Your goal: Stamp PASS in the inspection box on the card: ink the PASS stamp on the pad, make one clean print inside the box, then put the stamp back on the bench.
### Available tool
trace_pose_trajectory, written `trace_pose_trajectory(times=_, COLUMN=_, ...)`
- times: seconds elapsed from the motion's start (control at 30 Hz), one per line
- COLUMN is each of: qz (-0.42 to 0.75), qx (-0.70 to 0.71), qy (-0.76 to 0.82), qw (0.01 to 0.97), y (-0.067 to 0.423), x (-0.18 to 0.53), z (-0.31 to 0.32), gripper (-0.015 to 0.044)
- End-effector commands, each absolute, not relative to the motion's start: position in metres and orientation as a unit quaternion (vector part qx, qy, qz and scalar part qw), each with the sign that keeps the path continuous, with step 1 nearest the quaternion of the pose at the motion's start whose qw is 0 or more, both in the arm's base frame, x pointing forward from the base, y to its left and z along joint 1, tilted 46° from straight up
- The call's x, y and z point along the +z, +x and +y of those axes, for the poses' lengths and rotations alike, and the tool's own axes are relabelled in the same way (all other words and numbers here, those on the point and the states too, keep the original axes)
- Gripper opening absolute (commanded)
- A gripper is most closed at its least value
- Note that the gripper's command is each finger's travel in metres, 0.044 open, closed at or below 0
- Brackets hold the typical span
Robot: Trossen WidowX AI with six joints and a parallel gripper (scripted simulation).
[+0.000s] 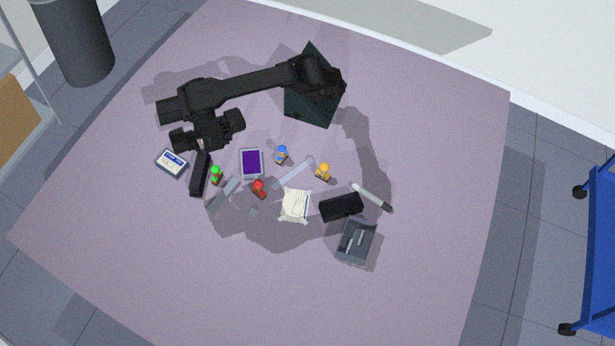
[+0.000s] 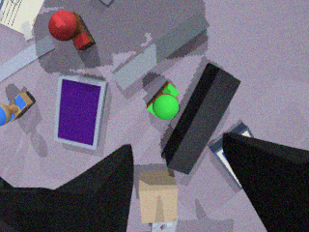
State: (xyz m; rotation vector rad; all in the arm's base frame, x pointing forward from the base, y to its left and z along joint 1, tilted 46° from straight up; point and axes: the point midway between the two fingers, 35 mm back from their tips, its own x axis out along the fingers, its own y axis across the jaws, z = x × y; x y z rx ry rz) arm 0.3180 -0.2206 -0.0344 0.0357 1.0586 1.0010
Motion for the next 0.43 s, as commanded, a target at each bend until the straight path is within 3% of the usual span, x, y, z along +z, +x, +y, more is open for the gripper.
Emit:
trace_pose_trajectory(times=0.0, qz=0.484, qx=0.459, qy=0.014, qw=0.745, y=0.3177, x=-0.033, z=-0.2213, gripper=0.0255)
trace_pose_trajectory(times=0.4, qz=0.484, qx=0.457, qy=0.016, qw=0.746, y=0.3181, x=-0.0339, z=-0.221, gripper=0.0255)
